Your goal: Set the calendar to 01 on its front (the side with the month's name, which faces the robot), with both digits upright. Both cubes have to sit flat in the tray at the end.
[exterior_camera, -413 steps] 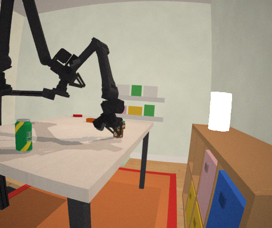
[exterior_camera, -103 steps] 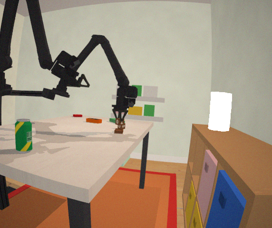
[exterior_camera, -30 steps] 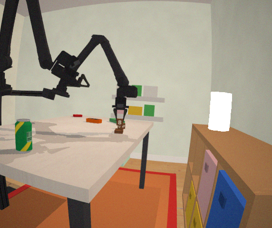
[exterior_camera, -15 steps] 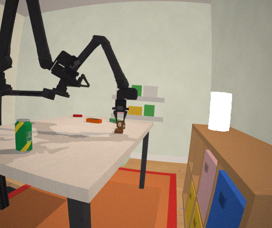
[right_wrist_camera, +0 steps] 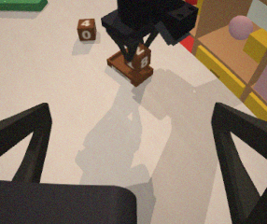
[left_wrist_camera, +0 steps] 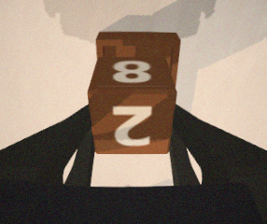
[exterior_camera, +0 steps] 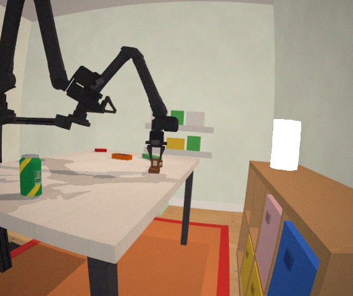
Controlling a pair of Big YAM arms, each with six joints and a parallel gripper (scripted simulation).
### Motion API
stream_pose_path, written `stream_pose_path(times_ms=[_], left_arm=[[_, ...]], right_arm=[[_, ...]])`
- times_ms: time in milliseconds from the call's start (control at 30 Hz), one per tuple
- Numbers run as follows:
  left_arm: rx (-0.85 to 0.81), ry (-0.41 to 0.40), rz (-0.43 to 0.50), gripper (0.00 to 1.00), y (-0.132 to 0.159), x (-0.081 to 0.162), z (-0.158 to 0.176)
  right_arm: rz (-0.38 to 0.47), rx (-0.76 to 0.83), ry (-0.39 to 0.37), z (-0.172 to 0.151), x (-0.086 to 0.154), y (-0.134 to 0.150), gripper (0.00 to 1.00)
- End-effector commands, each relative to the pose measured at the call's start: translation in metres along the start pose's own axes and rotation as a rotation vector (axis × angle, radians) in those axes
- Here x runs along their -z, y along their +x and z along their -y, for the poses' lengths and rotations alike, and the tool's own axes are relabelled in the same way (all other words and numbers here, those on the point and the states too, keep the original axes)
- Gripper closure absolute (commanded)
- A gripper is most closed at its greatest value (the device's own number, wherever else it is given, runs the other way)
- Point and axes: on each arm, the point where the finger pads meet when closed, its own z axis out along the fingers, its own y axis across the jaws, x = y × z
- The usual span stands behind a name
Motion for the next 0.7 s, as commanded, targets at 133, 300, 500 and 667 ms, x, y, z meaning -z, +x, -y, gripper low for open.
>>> stream_pose_path(times_ms=[133, 300, 500, 667], left_arm=[[-0.038, 0.037, -0.008, 0.65, -0.008, -0.012, 0.014], [-0.036, 0.034, -0.007, 0.65, -0.008, -0.012, 0.014], [-0.019, 0.01, -0.001, 0.65, -0.003, -0.004, 0.003], [-0.01, 0.015, -0.003, 0.65, -0.01, -0.013, 0.013]], right_arm=[[0.033, 0.019, 0.012, 0.007, -0.005, -0.014, 0.0], [0.033, 0.019, 0.012, 0.007, -0.005, -0.014, 0.0], [0.033, 0.019, 0.012, 0.007, -0.005, -0.014, 0.0], [0.033, 0.019, 0.012, 0.007, -0.005, -0.014, 0.0]])
